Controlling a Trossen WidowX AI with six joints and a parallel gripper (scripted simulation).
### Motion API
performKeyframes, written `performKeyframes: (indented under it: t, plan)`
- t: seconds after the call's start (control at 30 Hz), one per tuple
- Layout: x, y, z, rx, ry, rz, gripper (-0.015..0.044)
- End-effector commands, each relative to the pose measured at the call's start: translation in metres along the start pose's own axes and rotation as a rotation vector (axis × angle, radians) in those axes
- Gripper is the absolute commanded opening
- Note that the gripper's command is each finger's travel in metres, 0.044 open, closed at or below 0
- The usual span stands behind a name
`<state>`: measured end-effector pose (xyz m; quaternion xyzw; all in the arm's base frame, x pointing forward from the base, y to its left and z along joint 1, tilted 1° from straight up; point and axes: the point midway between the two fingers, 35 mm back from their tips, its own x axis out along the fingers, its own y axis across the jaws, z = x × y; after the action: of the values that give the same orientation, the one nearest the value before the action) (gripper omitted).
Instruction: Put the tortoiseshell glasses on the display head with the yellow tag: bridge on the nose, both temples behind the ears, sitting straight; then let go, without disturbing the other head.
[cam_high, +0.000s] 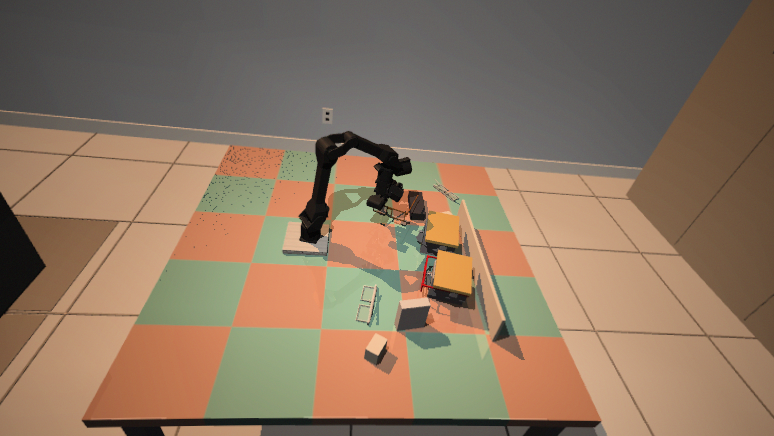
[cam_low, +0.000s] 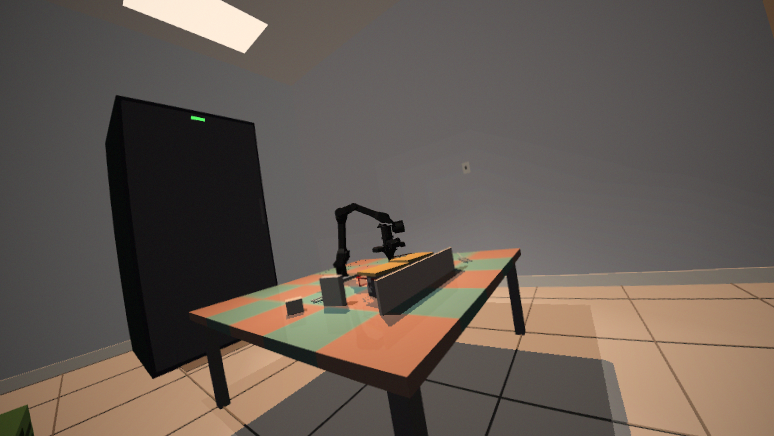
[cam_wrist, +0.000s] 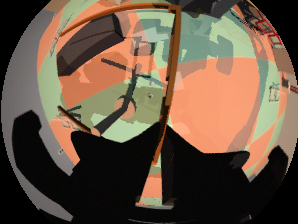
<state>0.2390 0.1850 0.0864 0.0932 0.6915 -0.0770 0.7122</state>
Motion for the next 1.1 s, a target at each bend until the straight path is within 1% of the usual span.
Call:
performKeyframes:
  t: [0.0, 0.87, 1.07]
  plan:
    - [0.0, -0.002, 0.005, 0.003, -0.002, 0.0, 0.0]
    - [0.0, -0.007, 0.023, 0.003, -0.004, 0.0, 0.0]
    - [0.0, -0.007, 0.021, 0.003, -0.004, 0.0, 0.0]
